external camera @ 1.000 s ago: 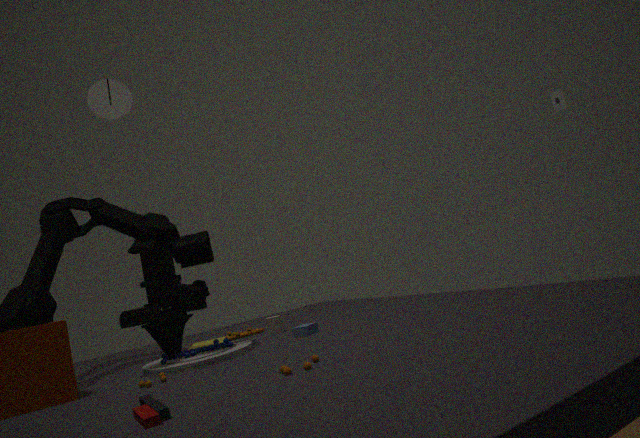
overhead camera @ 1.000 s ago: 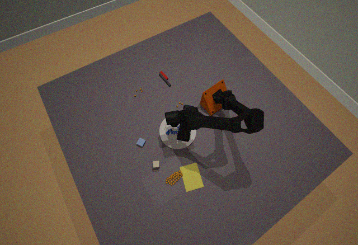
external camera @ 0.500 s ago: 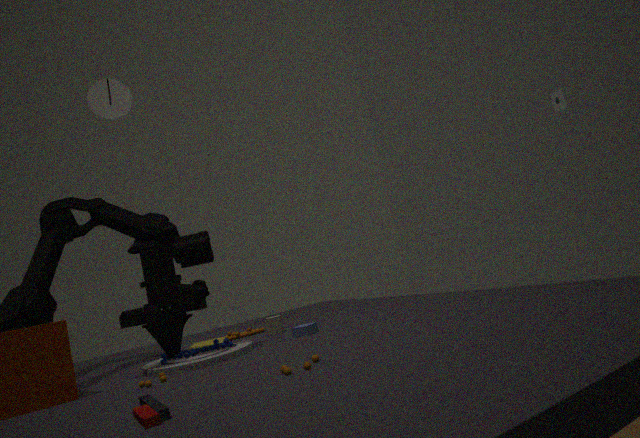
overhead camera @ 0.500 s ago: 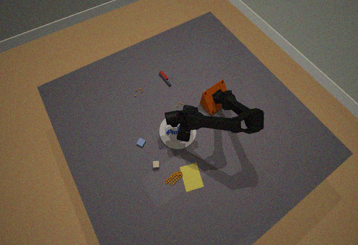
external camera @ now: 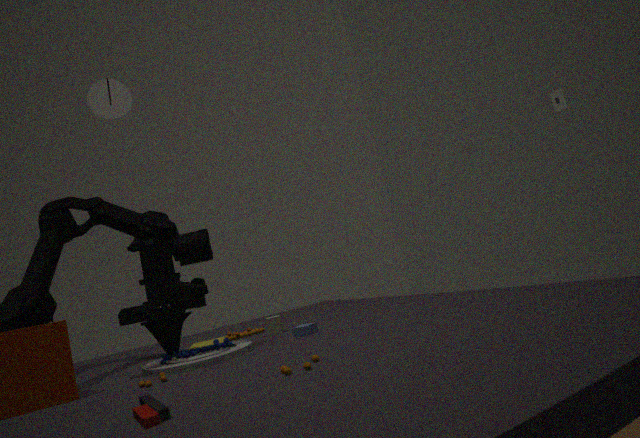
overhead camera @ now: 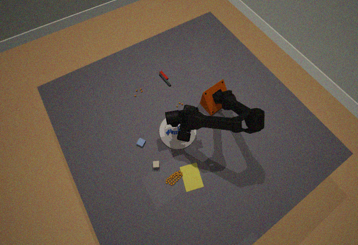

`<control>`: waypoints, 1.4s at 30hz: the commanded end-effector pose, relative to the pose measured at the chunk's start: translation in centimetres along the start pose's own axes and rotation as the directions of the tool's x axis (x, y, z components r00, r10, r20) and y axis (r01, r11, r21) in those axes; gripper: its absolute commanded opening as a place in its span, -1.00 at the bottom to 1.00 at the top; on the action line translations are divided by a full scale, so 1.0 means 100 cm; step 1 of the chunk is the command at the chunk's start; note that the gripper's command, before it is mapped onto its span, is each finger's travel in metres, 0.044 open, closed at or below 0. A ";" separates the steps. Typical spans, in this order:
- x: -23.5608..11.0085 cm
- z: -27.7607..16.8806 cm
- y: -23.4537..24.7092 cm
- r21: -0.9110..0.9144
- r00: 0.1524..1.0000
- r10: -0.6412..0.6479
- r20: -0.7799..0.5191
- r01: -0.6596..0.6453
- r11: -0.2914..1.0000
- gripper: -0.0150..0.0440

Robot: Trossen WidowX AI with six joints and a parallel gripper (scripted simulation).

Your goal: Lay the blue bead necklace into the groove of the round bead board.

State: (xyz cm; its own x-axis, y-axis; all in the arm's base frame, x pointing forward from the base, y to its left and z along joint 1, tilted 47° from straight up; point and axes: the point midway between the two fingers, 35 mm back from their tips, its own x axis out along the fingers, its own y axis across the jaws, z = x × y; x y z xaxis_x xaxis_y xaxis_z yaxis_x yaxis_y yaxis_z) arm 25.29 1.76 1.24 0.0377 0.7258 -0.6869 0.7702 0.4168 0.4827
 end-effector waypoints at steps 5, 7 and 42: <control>-0.001 -0.020 0.016 -0.001 1.000 0.002 0.001 -0.002 1.000 -0.49; -0.001 -0.025 0.019 -0.001 1.000 0.002 0.000 -0.002 1.000 -0.49; -0.001 -0.024 0.022 -0.001 1.000 0.002 0.000 -0.002 1.000 1.00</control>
State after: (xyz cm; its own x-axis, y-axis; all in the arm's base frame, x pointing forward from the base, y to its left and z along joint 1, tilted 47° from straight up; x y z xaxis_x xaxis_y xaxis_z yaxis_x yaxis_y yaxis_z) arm 25.42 3.95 3.72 0.0469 0.7261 -0.6860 0.7695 0.4116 0.4883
